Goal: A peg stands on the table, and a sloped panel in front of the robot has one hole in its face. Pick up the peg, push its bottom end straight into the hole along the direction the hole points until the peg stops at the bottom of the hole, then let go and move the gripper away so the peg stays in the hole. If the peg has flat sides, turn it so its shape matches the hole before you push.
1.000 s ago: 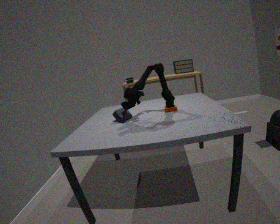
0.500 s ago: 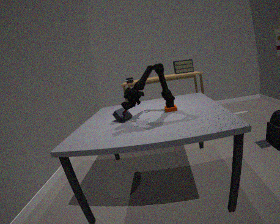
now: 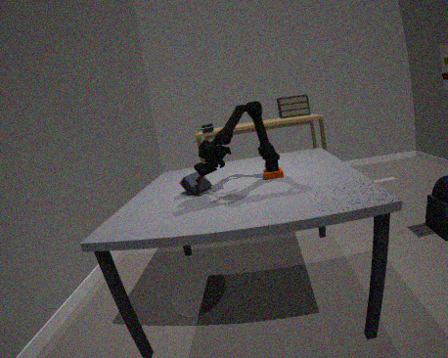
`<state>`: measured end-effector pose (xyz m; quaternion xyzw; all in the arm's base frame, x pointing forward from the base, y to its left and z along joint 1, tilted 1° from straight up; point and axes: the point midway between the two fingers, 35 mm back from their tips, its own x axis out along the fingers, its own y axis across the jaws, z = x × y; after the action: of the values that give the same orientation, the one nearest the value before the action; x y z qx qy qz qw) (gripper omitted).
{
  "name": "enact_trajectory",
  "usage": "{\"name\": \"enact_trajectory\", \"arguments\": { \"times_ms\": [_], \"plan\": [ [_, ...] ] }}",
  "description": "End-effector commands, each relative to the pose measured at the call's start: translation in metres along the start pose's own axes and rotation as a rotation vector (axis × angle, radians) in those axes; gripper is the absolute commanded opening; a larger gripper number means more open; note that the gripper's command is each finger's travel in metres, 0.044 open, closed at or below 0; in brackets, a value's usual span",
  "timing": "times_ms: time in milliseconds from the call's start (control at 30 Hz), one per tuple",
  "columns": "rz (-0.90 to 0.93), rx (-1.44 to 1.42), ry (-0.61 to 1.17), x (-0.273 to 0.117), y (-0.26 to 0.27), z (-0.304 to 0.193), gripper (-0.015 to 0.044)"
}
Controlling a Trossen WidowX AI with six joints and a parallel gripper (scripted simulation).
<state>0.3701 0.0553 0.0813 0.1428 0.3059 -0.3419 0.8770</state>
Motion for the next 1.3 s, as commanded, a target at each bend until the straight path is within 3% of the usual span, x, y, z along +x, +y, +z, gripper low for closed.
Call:
{"name": "enact_trajectory", "arguments": {
  "times_ms": [0, 1267],
  "plan": [
    [-0.004, -0.006, 0.002, 0.0026, -0.0014, -0.0019, 0.0],
    [-0.004, -0.006, 0.001, 0.0092, 0.0, -0.0025, 0.0]
  ]
}}
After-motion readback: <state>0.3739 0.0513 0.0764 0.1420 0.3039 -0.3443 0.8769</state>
